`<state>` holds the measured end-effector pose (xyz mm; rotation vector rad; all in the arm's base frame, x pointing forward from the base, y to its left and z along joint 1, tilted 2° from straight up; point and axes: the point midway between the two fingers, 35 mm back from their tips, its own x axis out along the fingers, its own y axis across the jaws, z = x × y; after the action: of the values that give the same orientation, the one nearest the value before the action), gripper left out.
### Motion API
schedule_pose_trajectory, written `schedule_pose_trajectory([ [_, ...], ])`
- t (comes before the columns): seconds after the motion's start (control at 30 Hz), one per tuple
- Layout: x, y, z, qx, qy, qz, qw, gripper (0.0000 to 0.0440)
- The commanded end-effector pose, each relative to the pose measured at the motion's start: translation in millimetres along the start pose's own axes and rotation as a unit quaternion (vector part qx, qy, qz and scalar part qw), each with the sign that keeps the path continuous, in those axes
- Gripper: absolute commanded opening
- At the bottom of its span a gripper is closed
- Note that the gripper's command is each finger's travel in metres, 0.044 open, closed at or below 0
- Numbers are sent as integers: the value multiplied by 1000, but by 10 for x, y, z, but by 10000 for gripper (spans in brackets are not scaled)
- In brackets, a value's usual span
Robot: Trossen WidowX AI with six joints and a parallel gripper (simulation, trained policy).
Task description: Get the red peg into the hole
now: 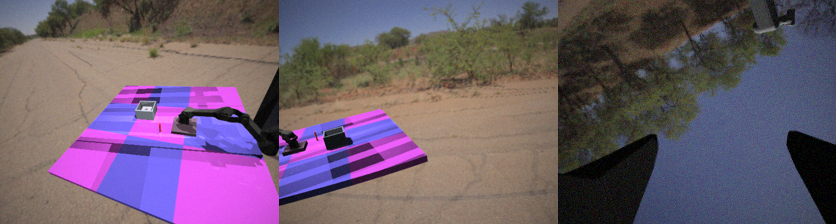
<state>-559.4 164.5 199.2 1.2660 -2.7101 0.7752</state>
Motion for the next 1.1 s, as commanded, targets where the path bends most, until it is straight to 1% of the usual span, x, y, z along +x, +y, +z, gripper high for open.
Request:
schedule_pose_trajectory([
  [0.0, -37, -13, -79, 3, 6, 4, 1000, 417],
  [0.07, -130, -37, -256, 11, 18, 15, 1000, 440],
  [0.3, -692, -85, -931, 87, 78, 75, 990, 438],
  [0.53, -1302, -176, -1448, 172, 144, 129, 966, 439],
  [0.8, -1996, -319, -1848, 263, 227, 176, 921, 435],
  [1.07, -2680, -526, -2115, 345, 317, 207, 859, 438],
])
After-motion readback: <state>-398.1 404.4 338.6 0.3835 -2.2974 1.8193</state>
